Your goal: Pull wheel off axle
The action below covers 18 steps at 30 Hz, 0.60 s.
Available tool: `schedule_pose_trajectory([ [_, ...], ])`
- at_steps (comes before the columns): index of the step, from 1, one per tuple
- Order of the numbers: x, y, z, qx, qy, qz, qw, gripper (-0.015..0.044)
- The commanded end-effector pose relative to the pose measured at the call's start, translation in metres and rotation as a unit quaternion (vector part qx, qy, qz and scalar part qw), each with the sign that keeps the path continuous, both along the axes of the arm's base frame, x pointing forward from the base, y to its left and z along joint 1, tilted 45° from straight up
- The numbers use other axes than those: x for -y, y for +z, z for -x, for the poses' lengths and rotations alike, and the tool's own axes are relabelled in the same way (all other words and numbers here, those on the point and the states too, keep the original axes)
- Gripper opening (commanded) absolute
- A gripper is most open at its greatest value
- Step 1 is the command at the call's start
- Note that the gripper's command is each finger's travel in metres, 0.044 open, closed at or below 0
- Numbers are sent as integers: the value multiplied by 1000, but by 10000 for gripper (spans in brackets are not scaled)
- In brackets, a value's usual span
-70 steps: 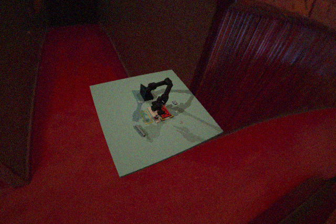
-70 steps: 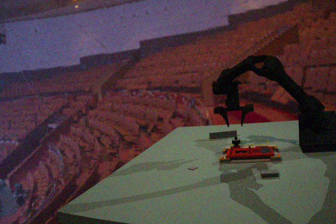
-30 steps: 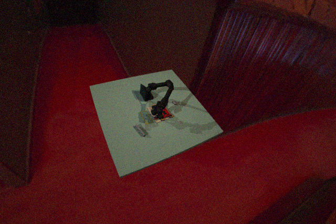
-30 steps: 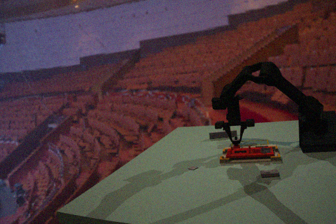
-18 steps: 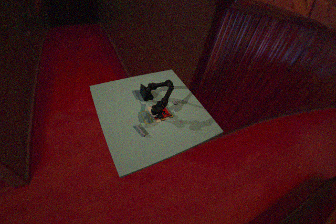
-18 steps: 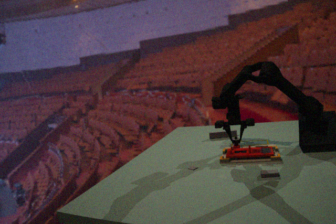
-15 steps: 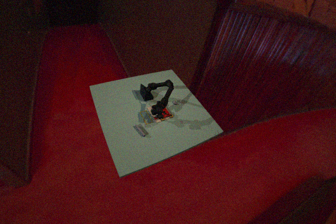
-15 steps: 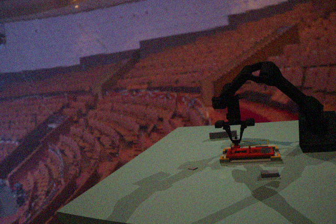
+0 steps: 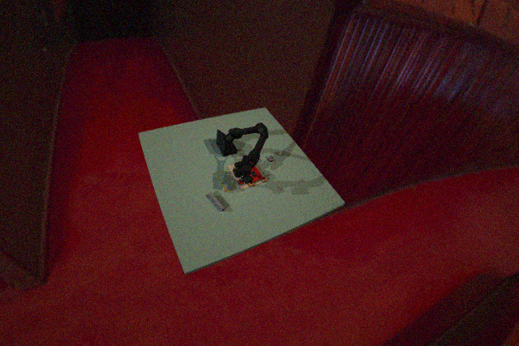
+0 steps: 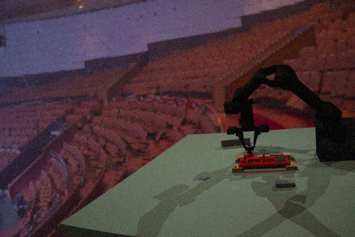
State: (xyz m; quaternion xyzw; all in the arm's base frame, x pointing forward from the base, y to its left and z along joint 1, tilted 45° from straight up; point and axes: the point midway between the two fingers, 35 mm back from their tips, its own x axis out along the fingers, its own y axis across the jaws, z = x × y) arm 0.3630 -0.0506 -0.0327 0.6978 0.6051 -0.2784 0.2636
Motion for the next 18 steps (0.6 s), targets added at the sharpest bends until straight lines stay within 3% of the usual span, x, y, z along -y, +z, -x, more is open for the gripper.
schedule_pose_trajectory([
  [1, 2, 1, 0, 3, 1, 2, 1000, 0],
  [18, 6, 5, 0, 3, 1, 2, 1000, 0],
])
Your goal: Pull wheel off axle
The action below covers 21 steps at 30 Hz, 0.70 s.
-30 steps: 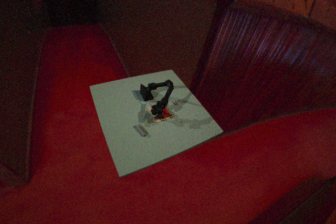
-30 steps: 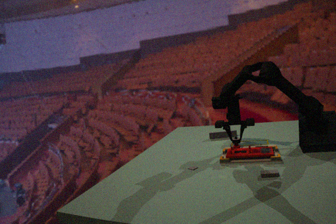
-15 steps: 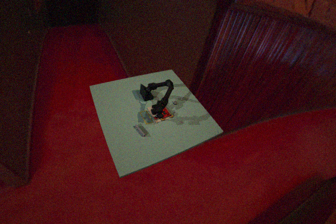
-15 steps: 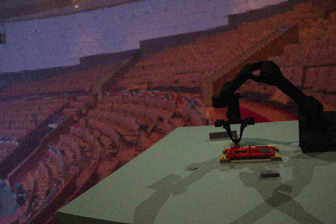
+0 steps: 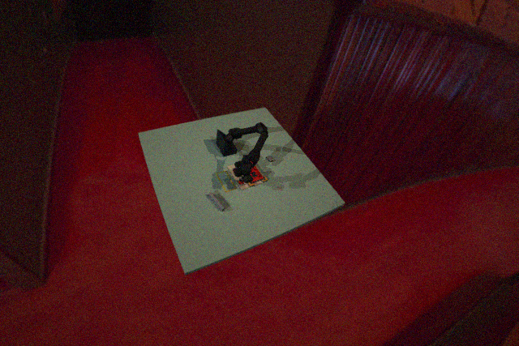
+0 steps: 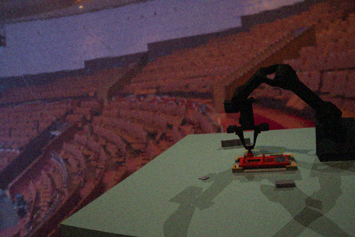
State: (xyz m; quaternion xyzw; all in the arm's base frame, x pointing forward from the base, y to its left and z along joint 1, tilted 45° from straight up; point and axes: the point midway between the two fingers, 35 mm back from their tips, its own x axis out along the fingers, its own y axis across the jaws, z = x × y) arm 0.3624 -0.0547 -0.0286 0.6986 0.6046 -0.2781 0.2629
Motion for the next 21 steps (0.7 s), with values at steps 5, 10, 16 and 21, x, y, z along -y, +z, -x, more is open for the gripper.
schedule_pose_trajectory([
  [5, 3, 2, 0, 3, 1, 3, 1000, 0],
  [10, 4, 3, 0, 3, 1, 3, 1000, 0],
  [16, 6, 5, 0, 3, 1, 3, 1000, 0],
  [21, 7, 6, 0, 3, 1, 3, 1000, 0],
])
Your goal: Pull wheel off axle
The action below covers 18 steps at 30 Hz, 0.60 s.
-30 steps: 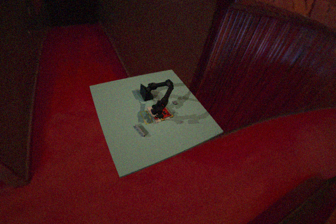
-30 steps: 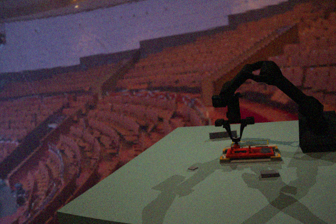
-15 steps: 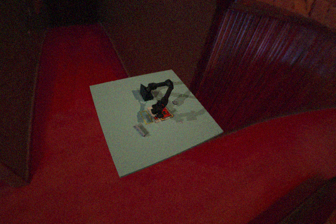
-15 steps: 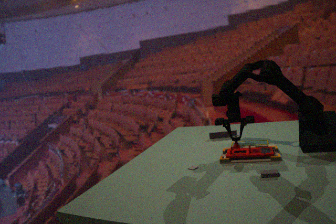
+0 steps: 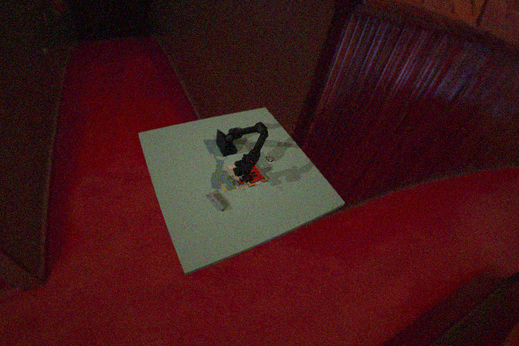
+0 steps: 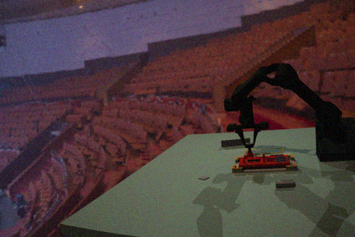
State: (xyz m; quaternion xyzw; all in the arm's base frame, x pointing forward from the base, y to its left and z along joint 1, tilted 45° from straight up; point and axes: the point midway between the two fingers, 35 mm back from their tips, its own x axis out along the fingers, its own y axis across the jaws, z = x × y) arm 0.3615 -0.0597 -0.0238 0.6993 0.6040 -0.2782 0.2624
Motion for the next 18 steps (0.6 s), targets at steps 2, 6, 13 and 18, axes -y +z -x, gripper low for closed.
schedule_pose_trajectory([
  [2, 3, 2, 0, 3, 2, 3, 1000, 0],
  [6, 3, 3, 0, 3, 1, 3, 1000, 0],
  [13, 5, 4, 0, 3, 1, 3, 1000, 0],
  [18, 6, 5, 0, 3, 1, 3, 1000, 0],
])
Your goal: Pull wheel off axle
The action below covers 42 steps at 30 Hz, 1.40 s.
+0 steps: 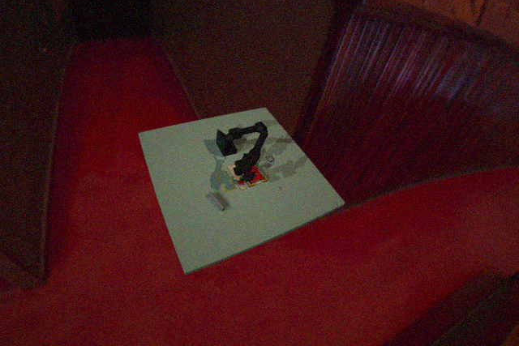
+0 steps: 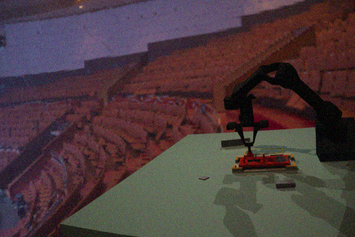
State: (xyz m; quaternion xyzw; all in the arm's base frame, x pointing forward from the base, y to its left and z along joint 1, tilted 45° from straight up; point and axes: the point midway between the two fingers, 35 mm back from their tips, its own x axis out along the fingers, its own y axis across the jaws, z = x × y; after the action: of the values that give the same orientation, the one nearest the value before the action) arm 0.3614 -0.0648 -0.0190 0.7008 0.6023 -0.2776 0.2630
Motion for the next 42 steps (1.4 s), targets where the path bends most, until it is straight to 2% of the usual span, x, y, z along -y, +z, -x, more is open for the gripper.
schedule_pose_trajectory([
  [1, 1, 1, 0, 1, 3, 3, 1000, 0],
  [20, 7, 6, 1, 1, 2, 2, 1000, 0],
  [29, 30, 30, 7, 1, 1, 3, 1000, 0],
  [31, 26, 21, 7, -2, -1, 0, 1000, 0],
  [42, 65, -15, 42, -4, 4, 8, 1000, 0],
])
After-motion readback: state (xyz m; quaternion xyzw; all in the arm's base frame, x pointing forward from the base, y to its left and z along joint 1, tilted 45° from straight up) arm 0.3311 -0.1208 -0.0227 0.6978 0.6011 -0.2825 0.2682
